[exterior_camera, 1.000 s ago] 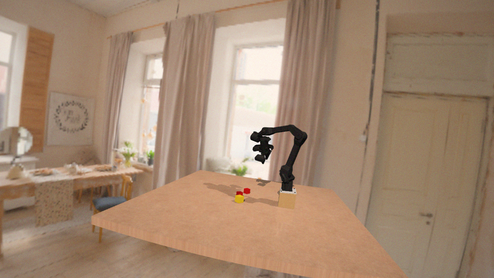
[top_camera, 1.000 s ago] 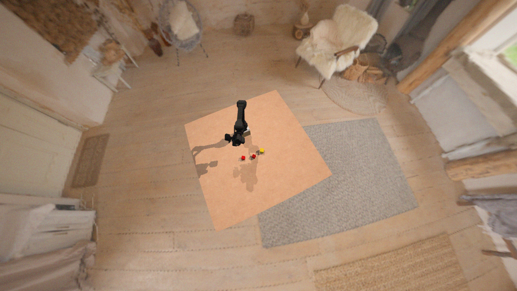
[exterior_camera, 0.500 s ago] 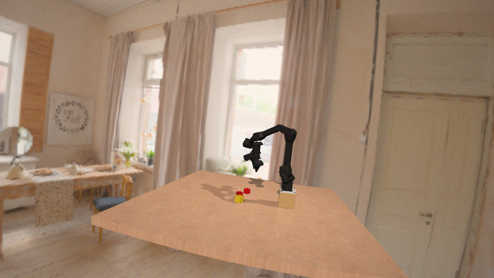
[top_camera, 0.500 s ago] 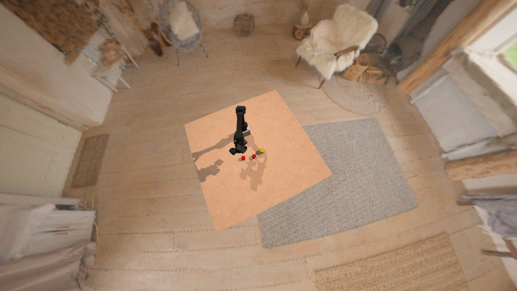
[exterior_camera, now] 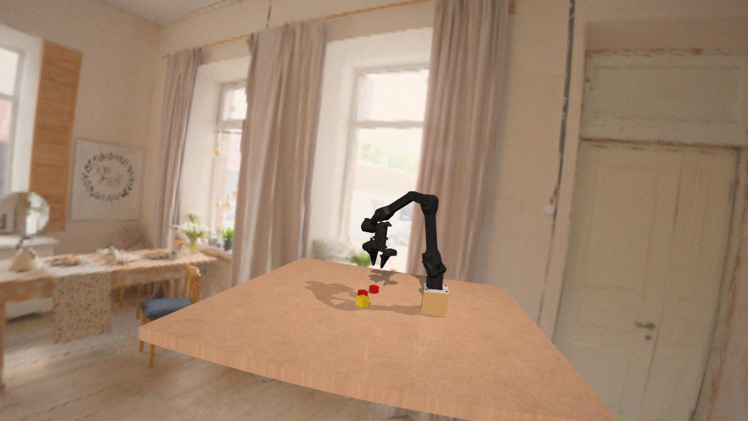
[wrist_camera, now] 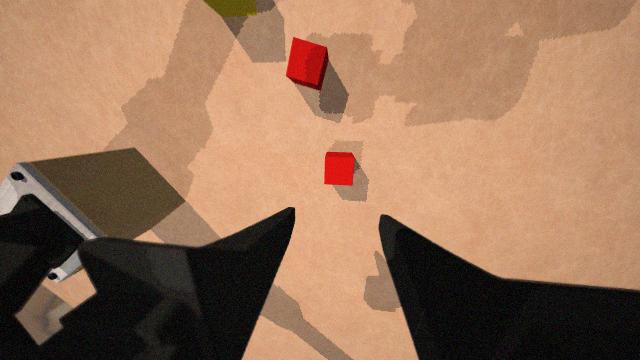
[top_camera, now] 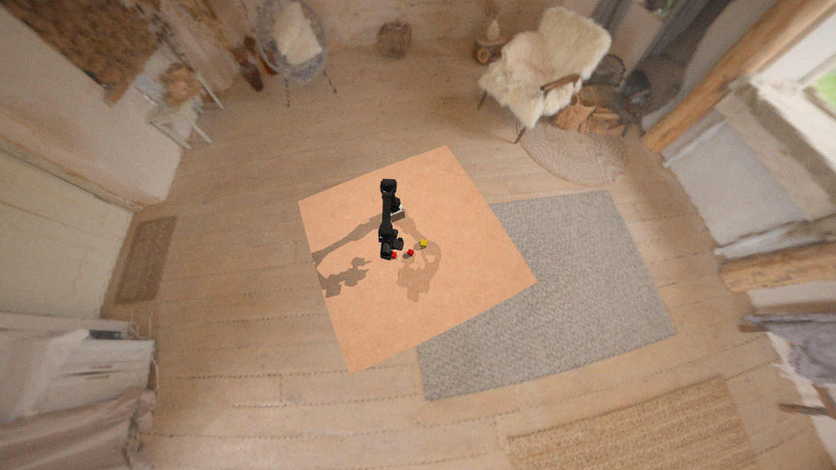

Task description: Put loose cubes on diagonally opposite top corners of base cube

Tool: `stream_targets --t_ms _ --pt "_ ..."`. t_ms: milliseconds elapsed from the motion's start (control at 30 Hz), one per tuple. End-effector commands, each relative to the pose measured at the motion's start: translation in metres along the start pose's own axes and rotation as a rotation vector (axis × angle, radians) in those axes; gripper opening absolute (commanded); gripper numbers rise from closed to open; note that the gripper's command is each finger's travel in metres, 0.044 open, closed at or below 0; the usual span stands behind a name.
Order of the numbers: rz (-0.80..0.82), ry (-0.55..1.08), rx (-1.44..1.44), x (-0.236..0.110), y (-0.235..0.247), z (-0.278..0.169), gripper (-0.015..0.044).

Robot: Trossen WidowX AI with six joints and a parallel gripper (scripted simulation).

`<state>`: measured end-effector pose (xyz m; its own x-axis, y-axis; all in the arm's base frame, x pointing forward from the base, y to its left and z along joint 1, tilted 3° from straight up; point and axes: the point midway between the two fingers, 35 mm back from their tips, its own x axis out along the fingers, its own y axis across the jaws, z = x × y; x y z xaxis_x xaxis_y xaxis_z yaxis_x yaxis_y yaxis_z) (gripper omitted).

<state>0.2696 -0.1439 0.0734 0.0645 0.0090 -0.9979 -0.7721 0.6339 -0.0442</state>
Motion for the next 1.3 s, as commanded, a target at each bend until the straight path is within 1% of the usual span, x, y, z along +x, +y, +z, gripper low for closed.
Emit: stream_targets --t_ms 0,67,167,233,400,533,700,1267 --pt "-0.001 -0.014 -0.024 0.001 -0.002 0.002 0.0265" --pt "-0.001 -0.014 -0.024 0.009 -0.003 0.003 0.0265" --pt "-0.001 -0.014 -0.024 0.045 -0.003 0.003 0.0265" --pt "-0.001 -0.014 -0.024 0.061 -0.002 0.003 0.0265" --pt "-0.001 -0.014 -0.024 0.064 -0.002 0.003 0.0265" --pt "-0.001 -0.014 -0.024 0.077 -0.002 0.004 0.0265" --pt "-0.001 -0.014 -0.024 0.079 -0.002 0.004 0.0265" --pt "-0.001 -0.014 -0.024 0.107 -0.002 0.004 0.0265"
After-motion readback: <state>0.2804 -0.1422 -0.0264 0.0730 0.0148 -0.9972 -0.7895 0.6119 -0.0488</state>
